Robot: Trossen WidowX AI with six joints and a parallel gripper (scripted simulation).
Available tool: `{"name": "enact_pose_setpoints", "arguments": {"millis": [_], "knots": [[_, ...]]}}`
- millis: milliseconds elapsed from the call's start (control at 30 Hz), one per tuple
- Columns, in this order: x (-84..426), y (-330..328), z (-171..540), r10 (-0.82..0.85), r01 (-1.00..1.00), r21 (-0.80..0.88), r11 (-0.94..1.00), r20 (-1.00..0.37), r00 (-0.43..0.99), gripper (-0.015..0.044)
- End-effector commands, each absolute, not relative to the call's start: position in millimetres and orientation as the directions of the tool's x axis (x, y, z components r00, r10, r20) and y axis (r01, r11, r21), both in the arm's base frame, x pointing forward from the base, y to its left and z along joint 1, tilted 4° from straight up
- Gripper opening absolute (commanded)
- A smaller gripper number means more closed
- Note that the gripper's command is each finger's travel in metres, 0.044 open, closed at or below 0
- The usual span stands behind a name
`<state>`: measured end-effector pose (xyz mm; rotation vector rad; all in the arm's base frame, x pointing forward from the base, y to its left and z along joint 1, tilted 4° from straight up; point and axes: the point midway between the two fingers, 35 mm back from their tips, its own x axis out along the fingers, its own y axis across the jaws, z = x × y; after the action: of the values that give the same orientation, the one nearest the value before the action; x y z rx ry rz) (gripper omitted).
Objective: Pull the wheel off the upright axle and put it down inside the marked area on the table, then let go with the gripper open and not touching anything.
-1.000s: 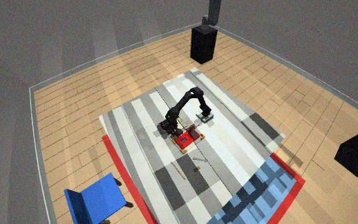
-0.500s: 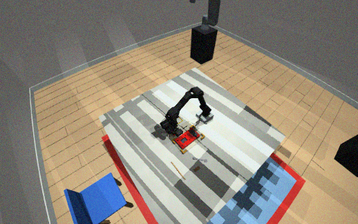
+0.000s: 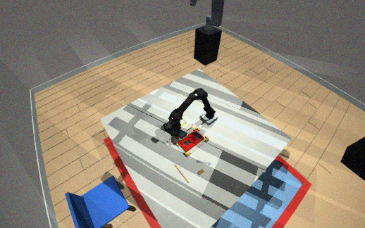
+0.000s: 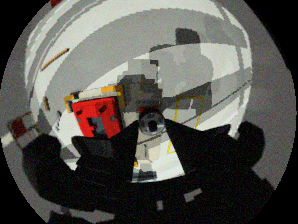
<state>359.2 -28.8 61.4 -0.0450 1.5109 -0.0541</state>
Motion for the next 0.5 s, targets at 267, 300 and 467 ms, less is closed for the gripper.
{"name": "enact_pose_setpoints", "arguments": {"millis": [267,300,467], "knots": [[359.1,-28.7,66.0,-0.064,0.008,-0.064,0.998,-0.996,0.059,0.0],[359.1,-28.7,66.3,-0.064,0.008,-0.064,0.998,-0.996,0.059,0.0],[359.0,-28.6,68.0,-0.064,0.008,-0.064,0.998,-0.996,0.06,0.0]]}}
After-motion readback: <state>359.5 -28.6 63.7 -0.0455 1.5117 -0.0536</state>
